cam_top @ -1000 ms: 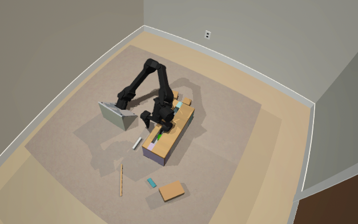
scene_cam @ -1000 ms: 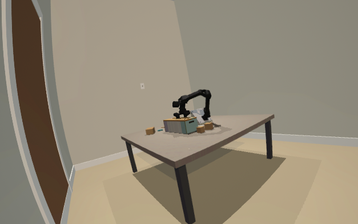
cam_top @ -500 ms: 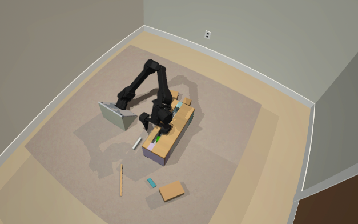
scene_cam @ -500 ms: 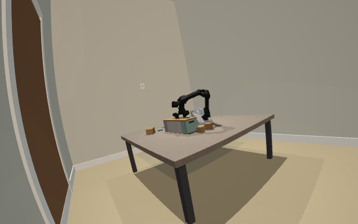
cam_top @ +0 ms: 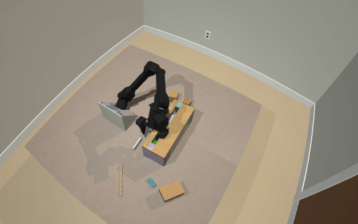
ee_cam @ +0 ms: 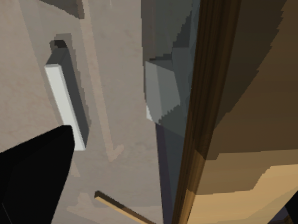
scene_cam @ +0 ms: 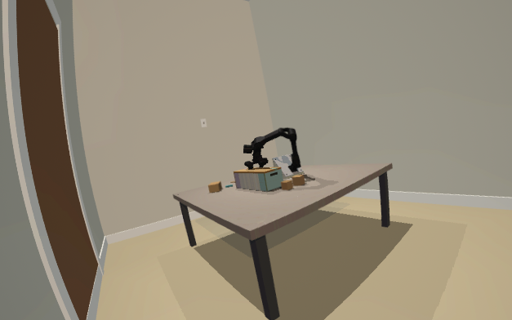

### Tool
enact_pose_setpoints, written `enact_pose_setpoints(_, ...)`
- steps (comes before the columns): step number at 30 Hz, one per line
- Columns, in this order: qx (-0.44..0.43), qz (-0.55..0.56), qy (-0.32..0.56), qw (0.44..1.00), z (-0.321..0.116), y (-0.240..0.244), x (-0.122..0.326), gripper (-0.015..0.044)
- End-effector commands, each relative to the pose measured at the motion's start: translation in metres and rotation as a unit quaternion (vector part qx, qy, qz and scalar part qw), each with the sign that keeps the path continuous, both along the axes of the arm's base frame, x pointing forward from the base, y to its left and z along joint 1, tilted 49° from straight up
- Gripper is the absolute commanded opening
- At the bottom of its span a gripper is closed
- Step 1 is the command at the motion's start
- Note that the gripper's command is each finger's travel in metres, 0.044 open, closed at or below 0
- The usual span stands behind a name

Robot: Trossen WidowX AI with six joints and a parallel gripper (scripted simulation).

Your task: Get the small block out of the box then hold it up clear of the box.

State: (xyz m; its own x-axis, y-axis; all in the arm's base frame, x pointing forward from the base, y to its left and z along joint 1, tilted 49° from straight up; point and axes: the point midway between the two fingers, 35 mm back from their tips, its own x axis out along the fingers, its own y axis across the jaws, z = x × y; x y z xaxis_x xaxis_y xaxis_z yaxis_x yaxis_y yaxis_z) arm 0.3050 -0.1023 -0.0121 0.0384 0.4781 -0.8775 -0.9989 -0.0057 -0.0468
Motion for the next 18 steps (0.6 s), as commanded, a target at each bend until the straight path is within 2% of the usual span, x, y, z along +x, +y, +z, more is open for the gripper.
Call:
enact_pose_setpoints(1,-0.003,0.003,0.001,1.0,-0.008,-0.006,0.001,0.04)
enact_pose_setpoints(11,-0.003,0.003,0.001,1.0,-0.016,-0.016,0.001,0.04)
enact_pose_setpoints(18,0.0,0.001,0.004,1.0,0.021,-0.055,-0.001,0.04)
